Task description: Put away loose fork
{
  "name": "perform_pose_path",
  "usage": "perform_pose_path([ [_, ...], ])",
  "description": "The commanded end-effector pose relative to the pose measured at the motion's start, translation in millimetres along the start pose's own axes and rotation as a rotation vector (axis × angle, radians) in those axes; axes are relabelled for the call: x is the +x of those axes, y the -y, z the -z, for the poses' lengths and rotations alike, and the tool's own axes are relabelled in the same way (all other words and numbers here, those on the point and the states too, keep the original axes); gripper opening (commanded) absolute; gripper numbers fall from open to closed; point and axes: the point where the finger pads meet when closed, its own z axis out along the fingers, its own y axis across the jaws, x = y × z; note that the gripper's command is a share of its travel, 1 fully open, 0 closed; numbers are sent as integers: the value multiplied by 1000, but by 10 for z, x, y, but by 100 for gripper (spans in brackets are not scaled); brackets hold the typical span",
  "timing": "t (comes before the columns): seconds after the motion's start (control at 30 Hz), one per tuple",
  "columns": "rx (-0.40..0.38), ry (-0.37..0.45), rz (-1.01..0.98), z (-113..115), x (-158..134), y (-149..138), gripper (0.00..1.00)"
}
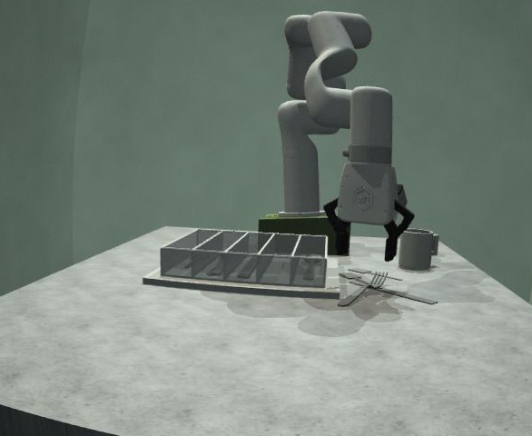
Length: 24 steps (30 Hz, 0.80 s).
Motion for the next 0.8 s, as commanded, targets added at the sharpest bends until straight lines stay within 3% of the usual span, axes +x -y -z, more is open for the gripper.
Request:
perform_pose_path([
  [0.0, -3, 4, 0, 248, -10, -8, 100],
  [0.77, -3, 4, 0, 321, -10, -8, 100],
])
